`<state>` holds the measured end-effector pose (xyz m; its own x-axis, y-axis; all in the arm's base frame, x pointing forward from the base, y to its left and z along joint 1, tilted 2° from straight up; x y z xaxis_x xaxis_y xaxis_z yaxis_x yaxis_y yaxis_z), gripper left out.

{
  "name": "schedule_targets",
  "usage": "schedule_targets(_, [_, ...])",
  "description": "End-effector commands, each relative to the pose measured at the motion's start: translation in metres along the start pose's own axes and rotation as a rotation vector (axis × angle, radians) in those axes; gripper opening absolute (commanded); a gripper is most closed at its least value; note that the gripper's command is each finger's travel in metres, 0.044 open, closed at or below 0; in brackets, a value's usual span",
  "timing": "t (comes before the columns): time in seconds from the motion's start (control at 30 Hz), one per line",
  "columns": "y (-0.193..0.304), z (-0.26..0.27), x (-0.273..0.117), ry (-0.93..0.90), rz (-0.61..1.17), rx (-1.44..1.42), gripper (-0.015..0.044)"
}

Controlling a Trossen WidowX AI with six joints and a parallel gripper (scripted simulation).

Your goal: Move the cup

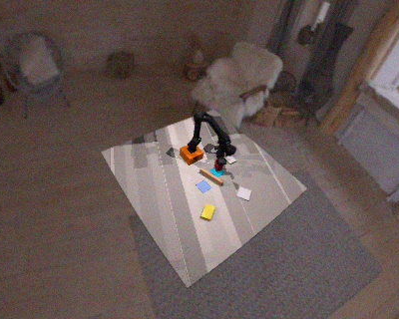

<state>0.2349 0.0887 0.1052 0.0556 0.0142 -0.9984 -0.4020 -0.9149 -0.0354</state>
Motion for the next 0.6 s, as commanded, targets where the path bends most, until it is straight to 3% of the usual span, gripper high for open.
schedule_targets(0.0, [0.0, 0.0, 0.007, 0.001, 0.004, 0.004, 0.0])
schedule_targets(0.57, [0.001, 0.002, 0.035, 0.001, 0.004, 0.004, 0.0])
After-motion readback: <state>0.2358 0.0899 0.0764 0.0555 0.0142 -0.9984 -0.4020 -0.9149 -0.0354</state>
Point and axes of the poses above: the point midway between the two fingers, 35 mm back from their tips, its own x axis out along the fingers, its own z axis across the jaws, y = z × x, the point moved 5 cm from there along -x, back along the fingers, and after that the axes turned 8 degrees about -x, right-handed, at the moved point
